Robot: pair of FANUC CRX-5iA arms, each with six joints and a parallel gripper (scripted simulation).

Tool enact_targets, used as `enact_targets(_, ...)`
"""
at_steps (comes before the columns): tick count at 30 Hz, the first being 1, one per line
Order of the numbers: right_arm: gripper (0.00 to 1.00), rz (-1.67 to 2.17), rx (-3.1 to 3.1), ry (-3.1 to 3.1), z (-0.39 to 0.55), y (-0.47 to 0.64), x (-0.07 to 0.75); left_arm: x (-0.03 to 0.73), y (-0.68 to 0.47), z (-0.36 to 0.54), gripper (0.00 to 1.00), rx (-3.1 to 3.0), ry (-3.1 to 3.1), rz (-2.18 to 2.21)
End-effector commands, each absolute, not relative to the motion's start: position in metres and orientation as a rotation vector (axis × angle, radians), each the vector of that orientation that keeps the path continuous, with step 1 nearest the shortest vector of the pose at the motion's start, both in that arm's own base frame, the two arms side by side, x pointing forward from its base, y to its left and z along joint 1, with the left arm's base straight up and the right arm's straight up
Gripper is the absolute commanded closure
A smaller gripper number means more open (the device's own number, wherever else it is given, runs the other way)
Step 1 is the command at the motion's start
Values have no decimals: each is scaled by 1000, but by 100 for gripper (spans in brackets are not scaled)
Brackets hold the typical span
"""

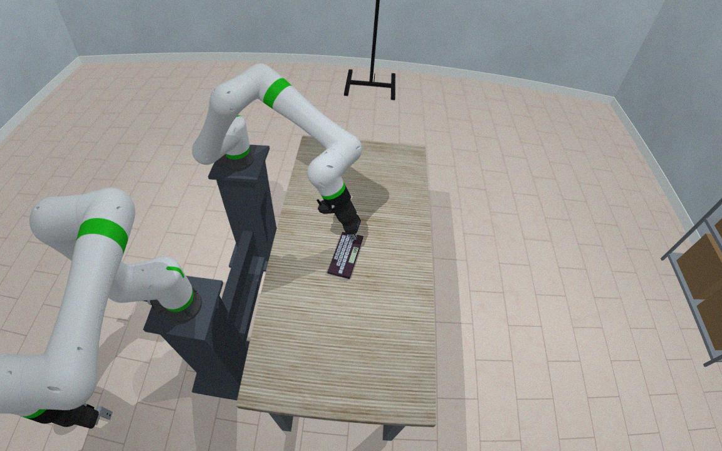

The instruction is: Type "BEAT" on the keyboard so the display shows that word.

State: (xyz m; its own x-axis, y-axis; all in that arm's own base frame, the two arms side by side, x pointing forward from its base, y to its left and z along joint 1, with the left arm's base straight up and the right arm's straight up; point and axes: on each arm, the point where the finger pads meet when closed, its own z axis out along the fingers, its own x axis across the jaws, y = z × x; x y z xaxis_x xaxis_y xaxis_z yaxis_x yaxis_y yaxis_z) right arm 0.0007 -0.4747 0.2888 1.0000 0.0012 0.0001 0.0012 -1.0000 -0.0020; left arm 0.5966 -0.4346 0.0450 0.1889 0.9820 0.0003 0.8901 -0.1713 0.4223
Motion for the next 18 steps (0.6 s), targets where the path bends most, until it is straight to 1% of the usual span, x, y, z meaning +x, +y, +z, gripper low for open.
enact_targets(1, 0, 0, -3142, -2, 290, -475, 1, 597, -436, 47, 100, 2141, 1769, 392)
enact_targets(8, 0, 0, -3142, -2, 290, -475, 1, 592, -463, 47, 100, 2141, 1769, 392)
enact_targets(18, 0, 0, -3142, -2, 290, -475, 1, 571, -570, 47, 100, 2141, 1769, 392)
